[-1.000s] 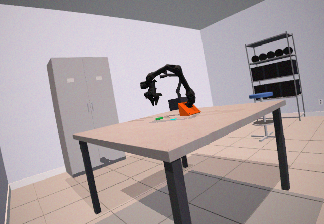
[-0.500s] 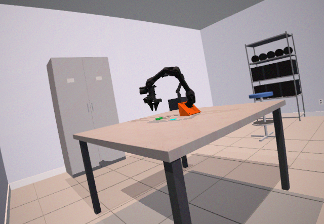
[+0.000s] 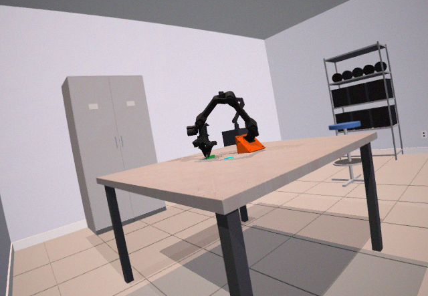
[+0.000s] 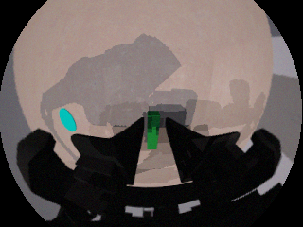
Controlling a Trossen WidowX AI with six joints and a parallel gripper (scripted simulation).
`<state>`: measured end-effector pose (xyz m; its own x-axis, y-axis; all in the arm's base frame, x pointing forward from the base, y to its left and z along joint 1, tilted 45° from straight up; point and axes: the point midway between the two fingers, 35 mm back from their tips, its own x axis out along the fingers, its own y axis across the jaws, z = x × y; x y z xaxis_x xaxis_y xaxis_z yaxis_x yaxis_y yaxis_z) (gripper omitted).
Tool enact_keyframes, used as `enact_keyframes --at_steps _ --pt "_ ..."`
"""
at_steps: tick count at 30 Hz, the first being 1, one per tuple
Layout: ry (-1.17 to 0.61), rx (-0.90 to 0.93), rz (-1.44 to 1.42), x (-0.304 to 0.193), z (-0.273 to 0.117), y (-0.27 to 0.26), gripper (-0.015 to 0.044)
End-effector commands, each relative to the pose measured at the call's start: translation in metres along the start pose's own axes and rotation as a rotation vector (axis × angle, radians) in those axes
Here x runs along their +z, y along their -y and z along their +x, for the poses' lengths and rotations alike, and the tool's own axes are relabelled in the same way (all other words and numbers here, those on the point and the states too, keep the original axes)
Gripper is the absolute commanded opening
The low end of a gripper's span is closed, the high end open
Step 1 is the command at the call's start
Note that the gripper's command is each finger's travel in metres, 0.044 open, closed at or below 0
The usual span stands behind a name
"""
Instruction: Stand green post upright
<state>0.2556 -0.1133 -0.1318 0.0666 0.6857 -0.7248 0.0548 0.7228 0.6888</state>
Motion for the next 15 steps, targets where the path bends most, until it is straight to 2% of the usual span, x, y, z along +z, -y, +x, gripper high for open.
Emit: enact_keyframes --at_steps 1,2,8,15 --pt "-0.005 0.008 0.009 -0.002 0.004 -0.002 0.0049" --pt "-0.005 0.008 0.009 -0.002 0.004 -0.002 0.0022" --pt "-0.005 0.008 0.009 -0.002 0.002 -0.002 0.0022" --pt "-0.004 0.005 0.010 0.001 -0.018 0.001 0.0022"
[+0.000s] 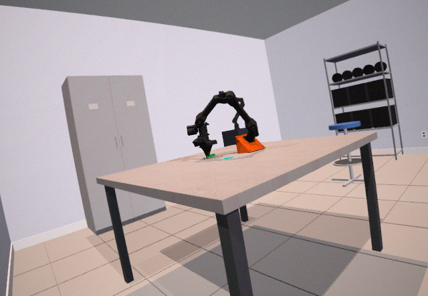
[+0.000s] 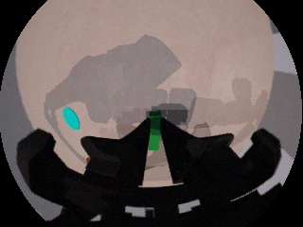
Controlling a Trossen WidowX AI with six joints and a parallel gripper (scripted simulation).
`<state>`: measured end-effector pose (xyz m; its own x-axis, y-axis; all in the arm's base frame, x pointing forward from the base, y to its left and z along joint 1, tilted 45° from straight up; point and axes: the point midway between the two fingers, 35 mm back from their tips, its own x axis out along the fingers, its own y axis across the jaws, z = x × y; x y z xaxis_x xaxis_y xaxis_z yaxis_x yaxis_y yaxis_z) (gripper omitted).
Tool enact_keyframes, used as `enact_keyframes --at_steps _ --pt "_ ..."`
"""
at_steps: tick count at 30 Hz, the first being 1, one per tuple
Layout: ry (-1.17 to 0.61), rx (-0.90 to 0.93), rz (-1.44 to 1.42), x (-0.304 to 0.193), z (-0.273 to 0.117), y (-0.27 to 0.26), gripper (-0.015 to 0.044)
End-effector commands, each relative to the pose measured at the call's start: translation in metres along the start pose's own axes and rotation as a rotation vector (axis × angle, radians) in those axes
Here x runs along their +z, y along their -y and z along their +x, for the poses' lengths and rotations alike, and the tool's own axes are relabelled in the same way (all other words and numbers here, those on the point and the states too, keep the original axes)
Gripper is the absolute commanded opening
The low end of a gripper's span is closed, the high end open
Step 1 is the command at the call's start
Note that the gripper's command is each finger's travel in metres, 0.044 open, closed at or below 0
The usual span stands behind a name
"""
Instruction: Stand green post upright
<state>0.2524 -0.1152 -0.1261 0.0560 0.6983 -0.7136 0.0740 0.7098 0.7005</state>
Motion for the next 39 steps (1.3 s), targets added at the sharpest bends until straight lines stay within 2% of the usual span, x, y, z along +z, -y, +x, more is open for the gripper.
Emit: enact_keyframes --at_steps 1,30,39 --pt "0.007 -0.012 -0.011 0.004 -0.015 0.003 0.0022" --pt "0.006 -0.013 -0.010 0.000 -0.107 0.001 0.0022" --pt "0.006 -0.014 0.017 0.002 -0.112 -0.014 0.0022"
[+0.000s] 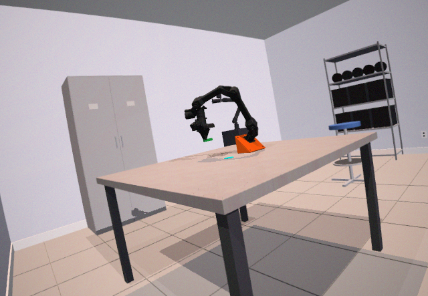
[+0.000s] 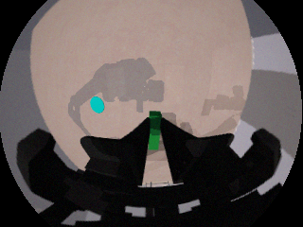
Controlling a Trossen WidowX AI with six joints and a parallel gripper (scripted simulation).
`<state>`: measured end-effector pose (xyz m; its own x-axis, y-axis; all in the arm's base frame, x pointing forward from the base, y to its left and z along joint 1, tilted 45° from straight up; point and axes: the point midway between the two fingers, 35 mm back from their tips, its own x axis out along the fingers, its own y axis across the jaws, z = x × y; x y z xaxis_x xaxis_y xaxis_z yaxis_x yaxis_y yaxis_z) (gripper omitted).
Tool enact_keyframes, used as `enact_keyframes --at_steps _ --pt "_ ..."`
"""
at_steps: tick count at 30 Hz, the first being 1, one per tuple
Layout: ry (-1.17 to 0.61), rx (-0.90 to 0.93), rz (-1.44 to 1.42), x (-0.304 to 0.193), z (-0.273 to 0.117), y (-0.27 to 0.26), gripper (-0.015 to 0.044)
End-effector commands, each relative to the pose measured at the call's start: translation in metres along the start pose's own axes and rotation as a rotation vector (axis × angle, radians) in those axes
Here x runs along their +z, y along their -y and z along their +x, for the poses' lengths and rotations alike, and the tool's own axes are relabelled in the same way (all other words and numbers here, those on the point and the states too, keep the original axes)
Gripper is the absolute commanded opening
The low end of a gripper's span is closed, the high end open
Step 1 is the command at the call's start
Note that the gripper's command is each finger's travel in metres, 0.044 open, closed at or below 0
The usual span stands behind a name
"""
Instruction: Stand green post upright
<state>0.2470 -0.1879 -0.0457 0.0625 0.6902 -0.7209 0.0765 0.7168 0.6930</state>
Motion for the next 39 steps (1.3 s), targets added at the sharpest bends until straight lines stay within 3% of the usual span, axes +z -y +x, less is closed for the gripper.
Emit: enact_keyframes --at_steps 1,39 --pt "-0.002 -0.004 0.021 0.002 -0.005 -0.013 0.0022" --pt "-0.003 -0.001 0.241 -0.001 -0.021 -0.133 0.0022"
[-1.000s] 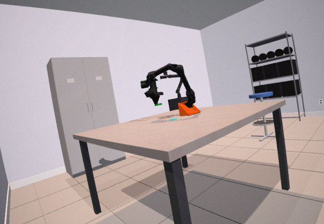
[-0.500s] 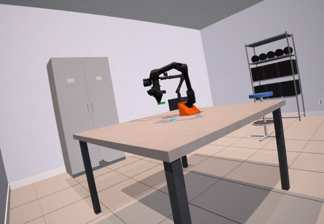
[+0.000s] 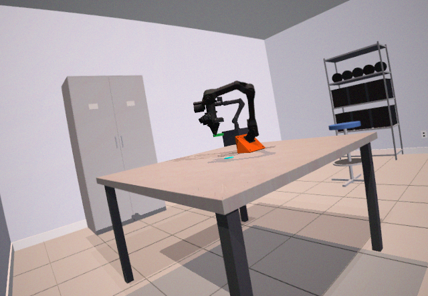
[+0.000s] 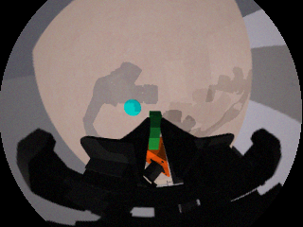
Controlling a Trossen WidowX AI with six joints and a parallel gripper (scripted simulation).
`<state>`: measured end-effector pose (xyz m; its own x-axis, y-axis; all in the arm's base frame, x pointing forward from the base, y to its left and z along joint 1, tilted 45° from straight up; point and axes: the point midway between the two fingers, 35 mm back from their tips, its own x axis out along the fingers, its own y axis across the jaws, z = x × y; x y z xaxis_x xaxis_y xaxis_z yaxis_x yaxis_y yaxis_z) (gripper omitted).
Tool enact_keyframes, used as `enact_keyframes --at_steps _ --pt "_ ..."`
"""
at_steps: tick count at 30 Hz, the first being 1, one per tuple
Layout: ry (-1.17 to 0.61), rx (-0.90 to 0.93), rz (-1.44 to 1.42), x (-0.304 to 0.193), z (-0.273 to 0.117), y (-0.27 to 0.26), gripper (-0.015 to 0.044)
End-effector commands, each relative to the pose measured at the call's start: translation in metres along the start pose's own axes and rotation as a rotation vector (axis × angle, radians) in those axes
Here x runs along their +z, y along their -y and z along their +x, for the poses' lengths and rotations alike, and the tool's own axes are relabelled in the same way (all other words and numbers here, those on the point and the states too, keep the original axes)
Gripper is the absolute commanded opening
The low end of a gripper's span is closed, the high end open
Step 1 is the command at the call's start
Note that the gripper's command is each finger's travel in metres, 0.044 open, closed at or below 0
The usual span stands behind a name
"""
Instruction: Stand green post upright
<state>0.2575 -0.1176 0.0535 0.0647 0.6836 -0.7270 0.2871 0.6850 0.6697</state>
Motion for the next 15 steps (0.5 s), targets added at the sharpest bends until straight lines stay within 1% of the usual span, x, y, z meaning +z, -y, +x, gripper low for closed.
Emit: enact_keyframes --at_steps 1,15 --pt "-0.008 0.007 0.033 -0.007 0.001 -0.015 0.0022" --pt "-0.011 0.013 0.113 -0.027 0.001 -0.052 0.0022"
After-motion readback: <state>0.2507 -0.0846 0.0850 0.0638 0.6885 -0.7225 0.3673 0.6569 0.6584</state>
